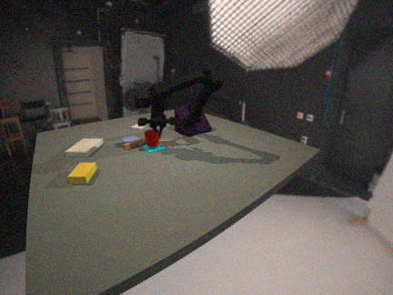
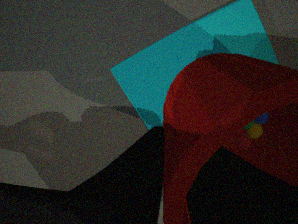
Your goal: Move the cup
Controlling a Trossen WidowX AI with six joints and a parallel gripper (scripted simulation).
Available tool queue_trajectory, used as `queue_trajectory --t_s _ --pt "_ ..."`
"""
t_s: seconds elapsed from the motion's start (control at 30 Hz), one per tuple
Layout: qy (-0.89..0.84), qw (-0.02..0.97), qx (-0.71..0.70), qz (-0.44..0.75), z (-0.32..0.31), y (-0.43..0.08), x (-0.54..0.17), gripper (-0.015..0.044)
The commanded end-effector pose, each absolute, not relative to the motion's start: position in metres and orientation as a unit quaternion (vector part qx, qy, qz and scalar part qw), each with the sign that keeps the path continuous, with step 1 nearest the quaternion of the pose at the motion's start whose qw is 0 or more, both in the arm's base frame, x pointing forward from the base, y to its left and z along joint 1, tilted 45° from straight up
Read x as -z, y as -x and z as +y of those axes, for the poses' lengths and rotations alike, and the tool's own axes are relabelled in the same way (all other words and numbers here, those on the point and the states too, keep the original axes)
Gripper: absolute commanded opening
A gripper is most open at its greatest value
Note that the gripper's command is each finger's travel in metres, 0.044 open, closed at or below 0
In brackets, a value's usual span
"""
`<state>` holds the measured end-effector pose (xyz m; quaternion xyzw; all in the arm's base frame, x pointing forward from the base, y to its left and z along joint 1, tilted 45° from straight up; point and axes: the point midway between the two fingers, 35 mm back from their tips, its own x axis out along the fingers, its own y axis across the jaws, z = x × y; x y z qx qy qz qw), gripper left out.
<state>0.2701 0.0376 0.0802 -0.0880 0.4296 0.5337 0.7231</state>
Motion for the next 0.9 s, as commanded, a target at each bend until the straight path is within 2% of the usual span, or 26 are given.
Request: queue_trajectory --t_s 0.0,0.57,0.73,0.87 --pt "0.084 0.723 -0.535 0.430 0.0435 -0.2686 -0.0761 0.0000" --pt "0.088 0.723 -0.534 0.430 0.0425 -0.2697 -0.0760 0.0000" --pt "0.088 0.723 -0.534 0.430 0.0425 -0.2697 -0.0760 0.0128" --pt "0.088 0.723 -0.534 0.430 0.0425 -0.2697 -0.0760 0.0128"
